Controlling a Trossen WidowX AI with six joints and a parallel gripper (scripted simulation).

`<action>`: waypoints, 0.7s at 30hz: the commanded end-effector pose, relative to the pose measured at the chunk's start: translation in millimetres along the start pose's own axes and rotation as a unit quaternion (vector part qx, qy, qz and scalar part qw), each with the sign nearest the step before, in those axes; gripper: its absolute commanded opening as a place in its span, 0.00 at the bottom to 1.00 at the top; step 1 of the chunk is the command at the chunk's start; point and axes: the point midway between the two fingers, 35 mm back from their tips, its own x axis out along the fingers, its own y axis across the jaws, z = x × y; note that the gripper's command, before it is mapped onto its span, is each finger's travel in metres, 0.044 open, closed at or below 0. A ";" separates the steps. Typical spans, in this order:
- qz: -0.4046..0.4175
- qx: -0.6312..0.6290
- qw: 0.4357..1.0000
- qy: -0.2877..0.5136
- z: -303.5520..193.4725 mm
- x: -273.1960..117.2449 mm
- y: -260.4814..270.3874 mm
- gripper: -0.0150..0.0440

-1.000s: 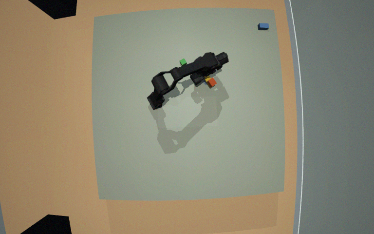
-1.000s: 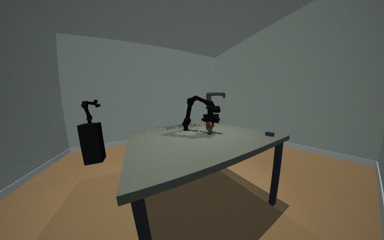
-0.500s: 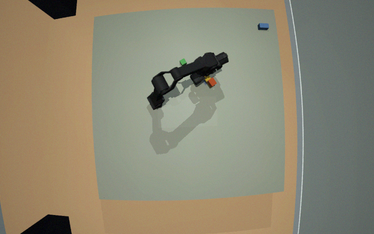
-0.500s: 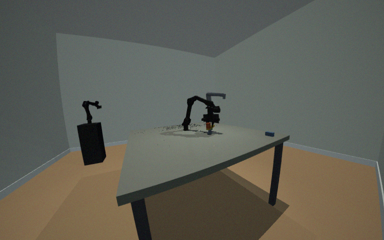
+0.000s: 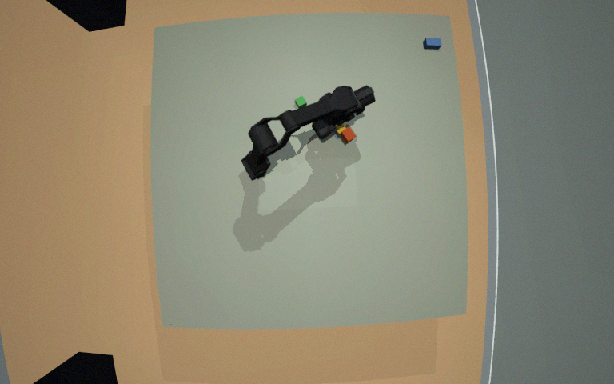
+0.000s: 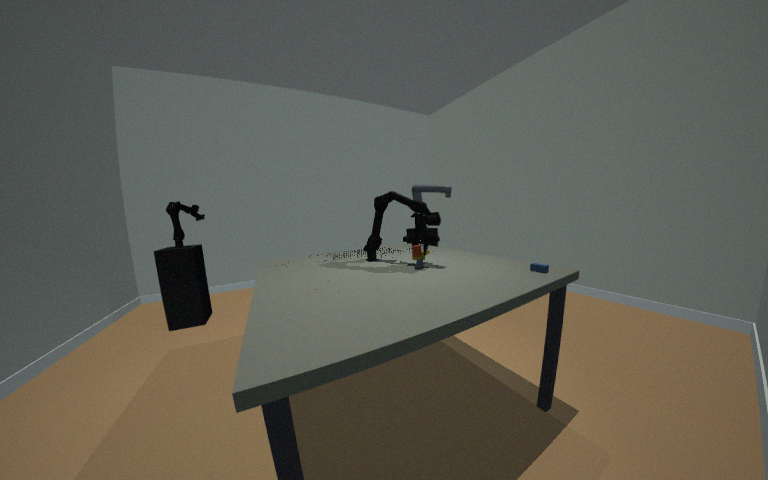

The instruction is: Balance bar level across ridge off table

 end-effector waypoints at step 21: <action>0.002 -0.001 1.000 -0.002 1.1 1.1 1.0 0.25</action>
